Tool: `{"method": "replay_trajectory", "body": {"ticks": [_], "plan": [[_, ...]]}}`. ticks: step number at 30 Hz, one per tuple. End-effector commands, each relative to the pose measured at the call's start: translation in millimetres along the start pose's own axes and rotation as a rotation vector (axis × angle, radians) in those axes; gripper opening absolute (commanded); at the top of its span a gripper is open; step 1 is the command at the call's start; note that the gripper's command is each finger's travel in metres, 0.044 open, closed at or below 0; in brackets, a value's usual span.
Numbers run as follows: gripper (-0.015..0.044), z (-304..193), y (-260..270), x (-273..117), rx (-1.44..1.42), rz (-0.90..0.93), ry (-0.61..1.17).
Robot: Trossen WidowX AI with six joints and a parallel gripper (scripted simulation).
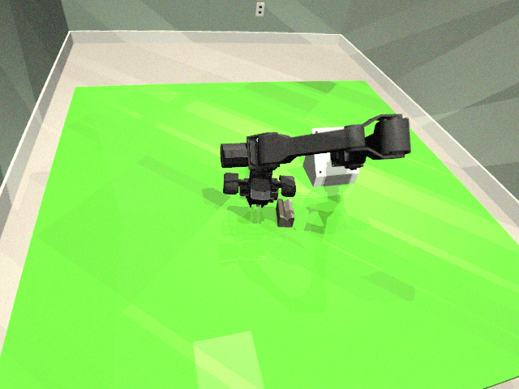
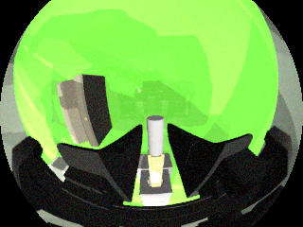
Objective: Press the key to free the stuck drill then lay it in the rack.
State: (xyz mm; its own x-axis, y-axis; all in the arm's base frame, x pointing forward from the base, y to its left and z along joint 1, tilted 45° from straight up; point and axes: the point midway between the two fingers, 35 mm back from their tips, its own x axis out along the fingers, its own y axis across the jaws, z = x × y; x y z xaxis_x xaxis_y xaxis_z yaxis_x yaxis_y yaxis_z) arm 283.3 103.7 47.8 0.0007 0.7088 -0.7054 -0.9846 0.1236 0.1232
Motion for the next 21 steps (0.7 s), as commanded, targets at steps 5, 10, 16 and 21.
{"method": "replay_trajectory", "body": {"ticks": [5, 10, 16, 21], "plan": [[0.0019, 0.1, 0.2, 0.0, 0.001, 0.001, 0.000], [0.0000, 0.0, 0.8, -1.2, -0.002, 0.002, 0.001], [0.0000, 0.1, 1.9, -3.2, -0.003, 0.003, 0.001], [0.0000, 3.0, 1.7, -2.8, -0.004, 0.003, 0.001]]}}
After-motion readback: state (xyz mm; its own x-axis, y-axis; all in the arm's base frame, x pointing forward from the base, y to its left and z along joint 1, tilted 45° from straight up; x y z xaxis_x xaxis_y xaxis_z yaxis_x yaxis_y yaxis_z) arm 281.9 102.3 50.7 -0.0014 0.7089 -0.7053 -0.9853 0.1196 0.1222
